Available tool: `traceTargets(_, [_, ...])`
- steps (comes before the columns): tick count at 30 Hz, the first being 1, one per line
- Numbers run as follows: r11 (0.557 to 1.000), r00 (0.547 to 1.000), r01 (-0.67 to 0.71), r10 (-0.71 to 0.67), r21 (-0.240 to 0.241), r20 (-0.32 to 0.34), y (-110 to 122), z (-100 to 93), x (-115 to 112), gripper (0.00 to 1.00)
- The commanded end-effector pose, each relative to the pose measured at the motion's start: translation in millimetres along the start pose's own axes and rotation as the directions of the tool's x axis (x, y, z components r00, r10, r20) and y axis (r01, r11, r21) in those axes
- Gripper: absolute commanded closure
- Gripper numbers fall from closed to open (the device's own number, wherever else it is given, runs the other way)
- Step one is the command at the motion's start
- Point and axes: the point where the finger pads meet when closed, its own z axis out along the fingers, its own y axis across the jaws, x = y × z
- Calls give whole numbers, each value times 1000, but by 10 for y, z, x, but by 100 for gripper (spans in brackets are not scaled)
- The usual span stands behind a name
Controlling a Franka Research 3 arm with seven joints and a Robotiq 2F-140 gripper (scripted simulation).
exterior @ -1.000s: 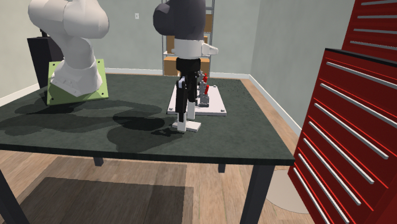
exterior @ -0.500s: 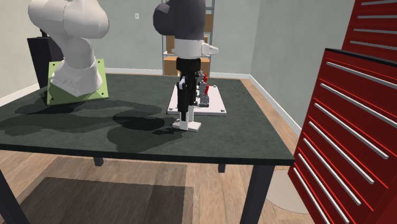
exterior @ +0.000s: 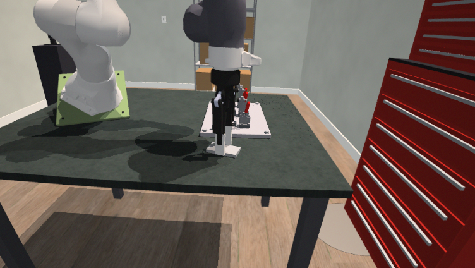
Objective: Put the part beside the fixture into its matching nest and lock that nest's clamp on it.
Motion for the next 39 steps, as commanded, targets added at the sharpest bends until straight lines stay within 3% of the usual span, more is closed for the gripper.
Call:
traceTargets(1, [1000,1000,1,-1,1,0,2,10,-3,100])
traceTargets(27, [1000,1000,1,-1,0,0,3,-6,-3,100])
traceTargets(39, [1000,1000,1,-1,1,0,3,-222,-3,100])
